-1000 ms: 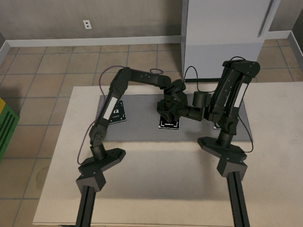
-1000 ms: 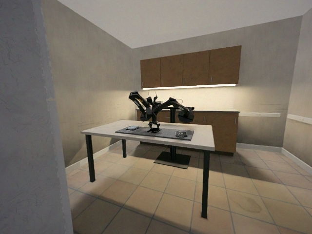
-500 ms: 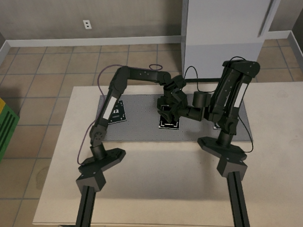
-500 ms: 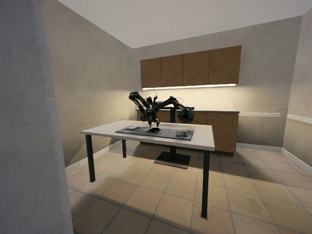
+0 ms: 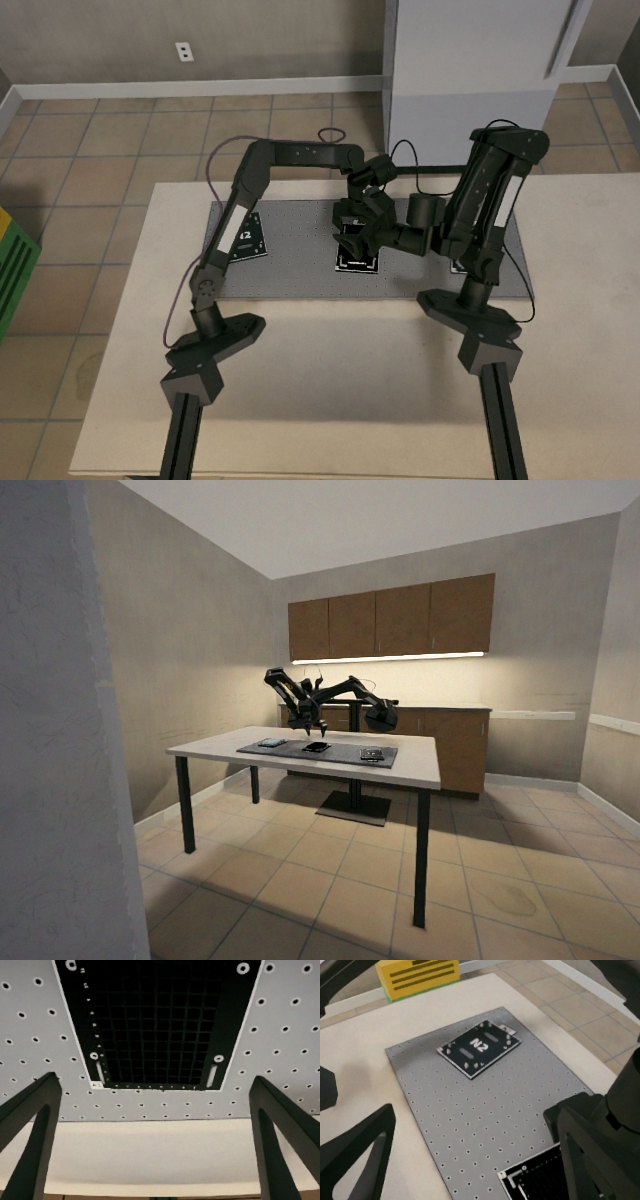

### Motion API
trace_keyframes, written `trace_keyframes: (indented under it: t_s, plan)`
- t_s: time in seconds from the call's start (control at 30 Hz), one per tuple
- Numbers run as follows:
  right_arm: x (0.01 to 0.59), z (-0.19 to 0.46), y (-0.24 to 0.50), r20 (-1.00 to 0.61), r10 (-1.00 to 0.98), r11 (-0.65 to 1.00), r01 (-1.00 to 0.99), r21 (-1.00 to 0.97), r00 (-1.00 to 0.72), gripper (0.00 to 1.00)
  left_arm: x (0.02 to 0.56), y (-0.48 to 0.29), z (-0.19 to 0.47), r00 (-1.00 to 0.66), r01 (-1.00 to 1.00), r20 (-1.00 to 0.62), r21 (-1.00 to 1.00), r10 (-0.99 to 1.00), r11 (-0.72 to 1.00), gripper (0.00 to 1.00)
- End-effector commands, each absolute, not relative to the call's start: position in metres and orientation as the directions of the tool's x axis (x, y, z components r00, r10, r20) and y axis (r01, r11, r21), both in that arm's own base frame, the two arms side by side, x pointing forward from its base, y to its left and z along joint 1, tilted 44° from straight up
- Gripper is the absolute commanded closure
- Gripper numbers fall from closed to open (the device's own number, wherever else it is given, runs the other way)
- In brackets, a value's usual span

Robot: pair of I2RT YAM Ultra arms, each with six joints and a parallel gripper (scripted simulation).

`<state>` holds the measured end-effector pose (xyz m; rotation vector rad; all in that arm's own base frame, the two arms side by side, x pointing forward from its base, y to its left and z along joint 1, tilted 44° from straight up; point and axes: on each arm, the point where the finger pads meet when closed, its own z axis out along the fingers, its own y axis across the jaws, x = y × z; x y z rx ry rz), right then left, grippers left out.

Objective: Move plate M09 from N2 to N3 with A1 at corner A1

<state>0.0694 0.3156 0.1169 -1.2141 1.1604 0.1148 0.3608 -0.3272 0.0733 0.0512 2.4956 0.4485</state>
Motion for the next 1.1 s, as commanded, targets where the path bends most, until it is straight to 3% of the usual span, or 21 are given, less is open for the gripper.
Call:
trace_keyframes:
  t_s: [0.0, 0.2, 0.53, 1.07]
  plan:
    - [0.066, 0.111, 0.315, -0.727, -0.493, 0.396, -0.621, -0.677, 0.478, 0.0, 0.361, -0.338, 0.076, -0.808, -0.03, -0.566, 0.311, 0.16, 0.95, 0.0]
    - [0.066, 0.111, 0.315, -0.727, -0.493, 0.396, -0.621, -0.677, 0.478, 0.0, 0.374, -0.36, 0.08, -0.761, 0.059, -0.614, 0.257, 0.21, 0.965, 0.0]
    - [0.066, 0.111, 0.315, -0.727, -0.493, 0.396, -0.621, -0.677, 0.478, 0.0, 0.407, -0.395, 0.12, -0.498, 0.3, -0.785, 0.244, 0.37, 0.922, 0.0]
    - [0.066, 0.111, 0.315, -0.727, -0.493, 0.396, -0.621, -0.677, 0.478, 0.0, 0.386, -0.38, 0.122, -0.151, 0.432, -0.808, 0.465, 0.57, 0.773, 0.0]
